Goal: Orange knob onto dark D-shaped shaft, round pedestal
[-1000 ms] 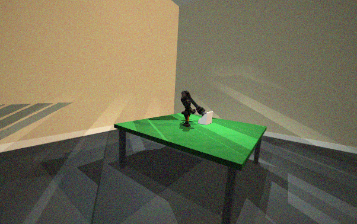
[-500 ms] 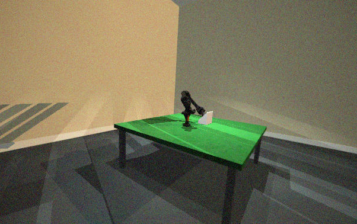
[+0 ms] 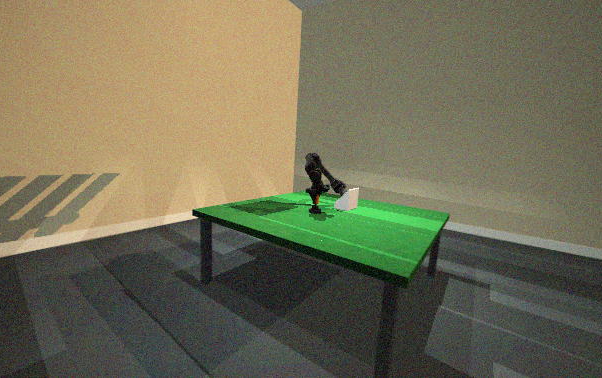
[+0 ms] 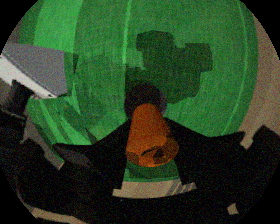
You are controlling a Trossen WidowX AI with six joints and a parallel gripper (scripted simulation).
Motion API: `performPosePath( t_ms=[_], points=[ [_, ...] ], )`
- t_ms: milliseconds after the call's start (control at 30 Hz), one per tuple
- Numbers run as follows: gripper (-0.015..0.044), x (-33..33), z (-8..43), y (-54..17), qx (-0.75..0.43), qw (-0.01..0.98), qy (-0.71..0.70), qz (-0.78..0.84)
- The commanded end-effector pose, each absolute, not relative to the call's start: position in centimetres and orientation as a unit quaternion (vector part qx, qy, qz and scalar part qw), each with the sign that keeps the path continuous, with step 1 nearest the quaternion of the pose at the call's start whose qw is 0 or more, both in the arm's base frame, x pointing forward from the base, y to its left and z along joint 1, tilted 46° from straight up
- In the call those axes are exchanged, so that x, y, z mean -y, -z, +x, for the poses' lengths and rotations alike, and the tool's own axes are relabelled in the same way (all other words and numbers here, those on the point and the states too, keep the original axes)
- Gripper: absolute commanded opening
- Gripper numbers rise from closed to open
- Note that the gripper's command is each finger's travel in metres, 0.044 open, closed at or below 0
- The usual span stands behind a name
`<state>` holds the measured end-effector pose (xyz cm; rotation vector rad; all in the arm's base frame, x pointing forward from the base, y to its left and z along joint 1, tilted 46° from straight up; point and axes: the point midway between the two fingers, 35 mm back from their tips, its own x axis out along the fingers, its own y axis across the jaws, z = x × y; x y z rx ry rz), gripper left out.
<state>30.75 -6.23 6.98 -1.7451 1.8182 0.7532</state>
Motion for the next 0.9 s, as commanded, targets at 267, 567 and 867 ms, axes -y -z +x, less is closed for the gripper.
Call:
performPosePath(
  t_ms=[267,567,867],
  points=[
    [0.0,6.28,30.8,-6.99,-0.662,0.24,-0.291,-0.647],
    [0.0,6.37,30.85,-6.94,-0.657,0.228,-0.303,-0.652],
    [0.0,6.62,30.82,-6.64,-0.664,0.245,-0.286,-0.646]
  ],
)
